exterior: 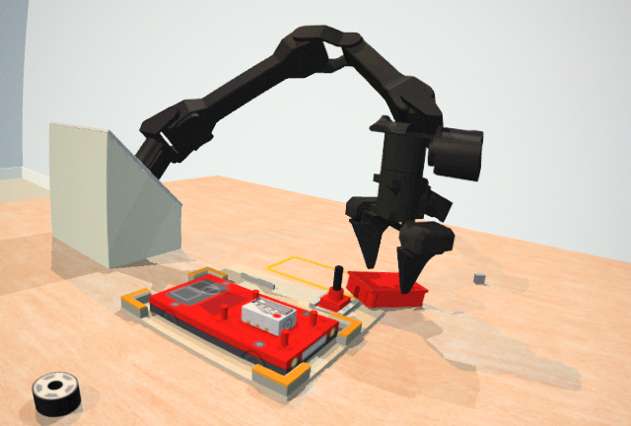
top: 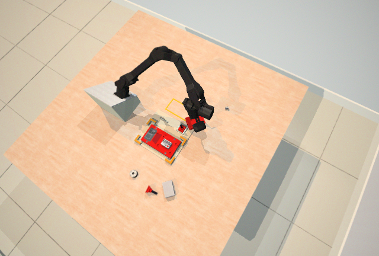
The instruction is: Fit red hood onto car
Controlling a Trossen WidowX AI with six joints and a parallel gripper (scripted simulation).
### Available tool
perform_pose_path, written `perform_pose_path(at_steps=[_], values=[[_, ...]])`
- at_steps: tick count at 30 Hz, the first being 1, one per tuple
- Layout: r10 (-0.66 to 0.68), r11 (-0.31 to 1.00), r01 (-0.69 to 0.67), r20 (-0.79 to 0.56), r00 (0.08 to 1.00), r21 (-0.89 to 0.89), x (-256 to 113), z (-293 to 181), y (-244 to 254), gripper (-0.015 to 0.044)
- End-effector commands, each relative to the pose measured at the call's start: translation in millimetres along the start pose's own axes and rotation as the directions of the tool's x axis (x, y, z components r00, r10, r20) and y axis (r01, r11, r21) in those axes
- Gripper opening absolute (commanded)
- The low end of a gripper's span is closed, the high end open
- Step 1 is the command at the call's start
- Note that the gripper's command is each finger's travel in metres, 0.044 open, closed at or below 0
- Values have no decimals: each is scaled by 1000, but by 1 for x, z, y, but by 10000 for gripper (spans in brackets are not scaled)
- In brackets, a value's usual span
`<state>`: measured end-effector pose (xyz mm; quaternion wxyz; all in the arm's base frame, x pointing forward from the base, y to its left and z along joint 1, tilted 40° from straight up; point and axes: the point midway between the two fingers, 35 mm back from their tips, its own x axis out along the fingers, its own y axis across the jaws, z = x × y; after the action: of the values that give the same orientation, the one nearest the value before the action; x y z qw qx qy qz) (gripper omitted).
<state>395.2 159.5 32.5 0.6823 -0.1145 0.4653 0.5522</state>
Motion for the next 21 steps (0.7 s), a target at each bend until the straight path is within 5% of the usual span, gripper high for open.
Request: perform_pose_path(at_steps=[1,21], values=[[2,1000,-2,2,1000,3,2,0,0,440],[2,1000,-2,3,1000,3,12,0,0,440]])
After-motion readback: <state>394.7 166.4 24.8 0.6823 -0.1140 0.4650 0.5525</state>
